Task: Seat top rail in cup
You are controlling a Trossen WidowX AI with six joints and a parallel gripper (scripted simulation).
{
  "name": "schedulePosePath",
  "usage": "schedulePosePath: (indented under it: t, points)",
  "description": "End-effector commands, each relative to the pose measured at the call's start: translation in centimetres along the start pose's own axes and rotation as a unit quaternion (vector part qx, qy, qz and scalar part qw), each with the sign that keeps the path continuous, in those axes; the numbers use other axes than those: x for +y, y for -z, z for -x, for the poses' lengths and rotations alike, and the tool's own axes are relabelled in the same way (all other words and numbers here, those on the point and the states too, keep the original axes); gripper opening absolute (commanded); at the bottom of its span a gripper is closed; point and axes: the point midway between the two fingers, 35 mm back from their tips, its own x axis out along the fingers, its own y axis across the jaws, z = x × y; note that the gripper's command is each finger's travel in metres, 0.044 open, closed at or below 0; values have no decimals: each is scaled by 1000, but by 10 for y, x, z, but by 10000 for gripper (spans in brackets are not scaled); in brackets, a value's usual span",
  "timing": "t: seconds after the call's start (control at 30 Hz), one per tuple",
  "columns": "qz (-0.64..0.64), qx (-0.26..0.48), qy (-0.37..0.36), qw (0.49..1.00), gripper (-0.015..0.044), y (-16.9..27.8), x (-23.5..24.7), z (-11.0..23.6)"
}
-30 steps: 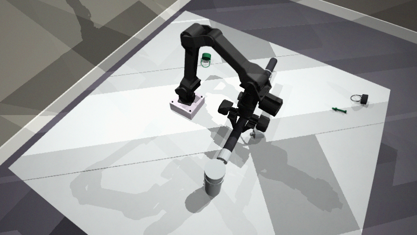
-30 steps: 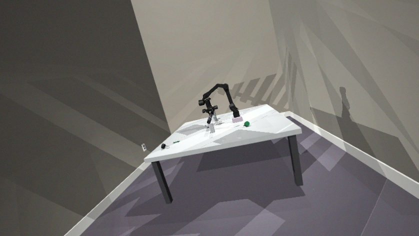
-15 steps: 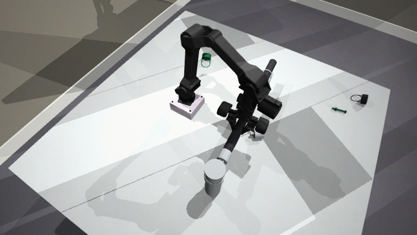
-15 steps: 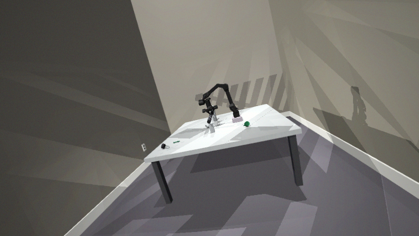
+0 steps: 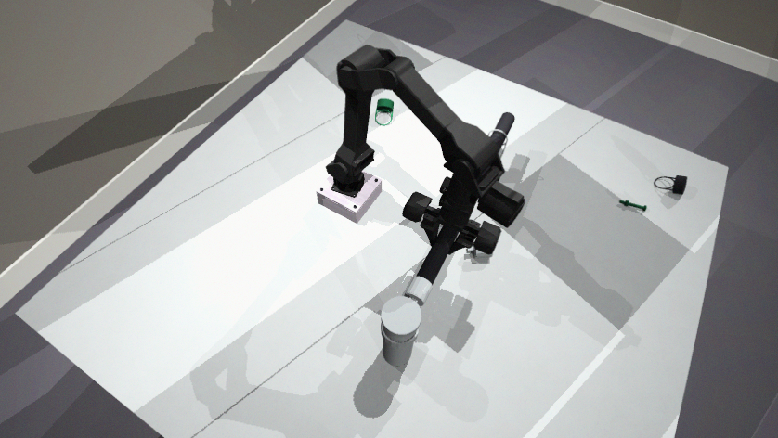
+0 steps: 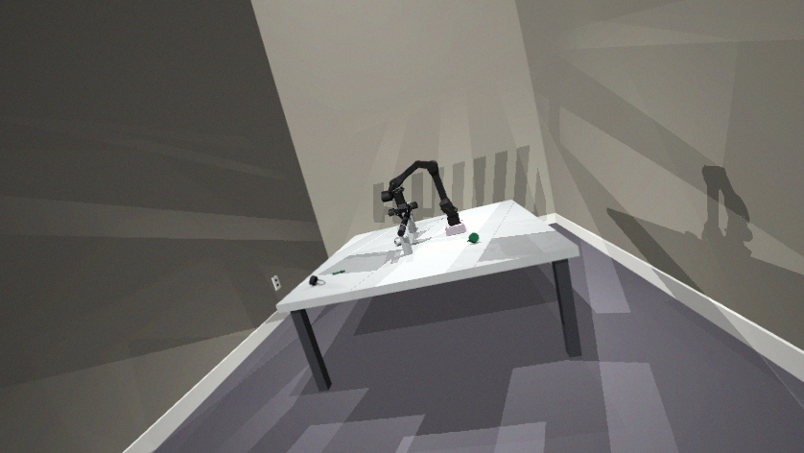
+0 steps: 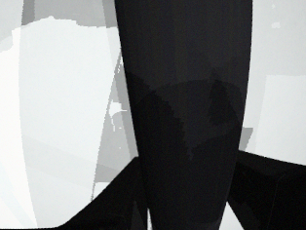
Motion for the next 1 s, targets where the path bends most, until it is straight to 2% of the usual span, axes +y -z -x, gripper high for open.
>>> schedulePosePath:
  t: [0.0, 0.4, 0.73, 0.97]
  points:
    - [-5, 8, 6, 1000, 0, 8, -3, 3]
    - [0, 0, 0, 1000, 0, 2, 0, 0]
    - [0, 0, 0, 1000, 263, 2, 0, 0]
    - [0, -1, 0, 1000, 440, -14, -1, 25]
